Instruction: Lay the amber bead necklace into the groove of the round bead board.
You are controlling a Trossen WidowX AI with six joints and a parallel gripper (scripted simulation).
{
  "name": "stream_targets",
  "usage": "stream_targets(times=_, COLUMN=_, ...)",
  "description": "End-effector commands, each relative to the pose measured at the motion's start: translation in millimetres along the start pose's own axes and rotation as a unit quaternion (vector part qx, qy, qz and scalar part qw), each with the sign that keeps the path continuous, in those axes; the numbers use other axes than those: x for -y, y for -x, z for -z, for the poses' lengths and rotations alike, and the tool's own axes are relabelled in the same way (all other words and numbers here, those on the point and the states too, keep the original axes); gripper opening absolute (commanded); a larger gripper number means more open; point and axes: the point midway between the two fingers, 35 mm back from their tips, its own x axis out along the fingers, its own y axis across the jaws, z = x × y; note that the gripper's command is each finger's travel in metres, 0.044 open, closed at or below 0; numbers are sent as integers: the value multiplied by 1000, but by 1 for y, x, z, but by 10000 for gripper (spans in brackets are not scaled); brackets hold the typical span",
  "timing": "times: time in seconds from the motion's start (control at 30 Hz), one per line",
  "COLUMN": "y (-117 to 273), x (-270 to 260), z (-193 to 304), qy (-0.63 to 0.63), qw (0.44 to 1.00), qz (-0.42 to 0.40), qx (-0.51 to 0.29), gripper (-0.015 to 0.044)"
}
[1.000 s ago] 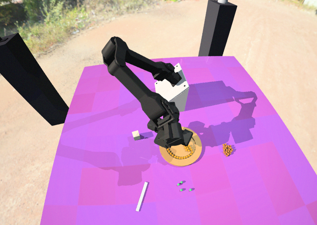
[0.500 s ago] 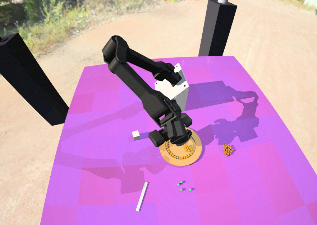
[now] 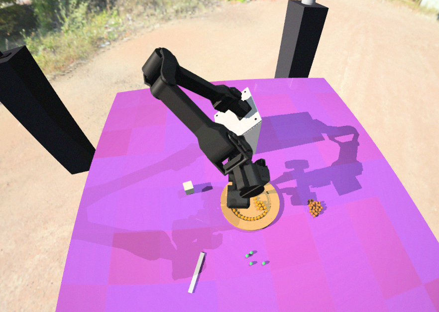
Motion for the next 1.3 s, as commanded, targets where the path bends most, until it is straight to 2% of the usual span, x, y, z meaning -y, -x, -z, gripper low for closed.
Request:
stream_targets(times=0.0, y=0, x=0, z=1, qy=15, qw=1000, qz=-1, qx=-2, gripper=120)
stream_targets(times=0.2, y=-16, x=0, z=1, qy=15, qw=1000, qz=-1, qx=-2, gripper=120)
stream_targets(times=0.33, y=-9, x=3, z=0, qy=11, qw=1000, qz=5, qx=1, gripper=120)
stream_targets(times=1.1, y=-40, x=0, z=1, qy=15, qw=1000, qz=-1, qx=-3, gripper=120)
stream_targets(times=1.27, y=-38, x=1, z=2, qy=12, qw=1000, qz=2, qx=-1, gripper=0)
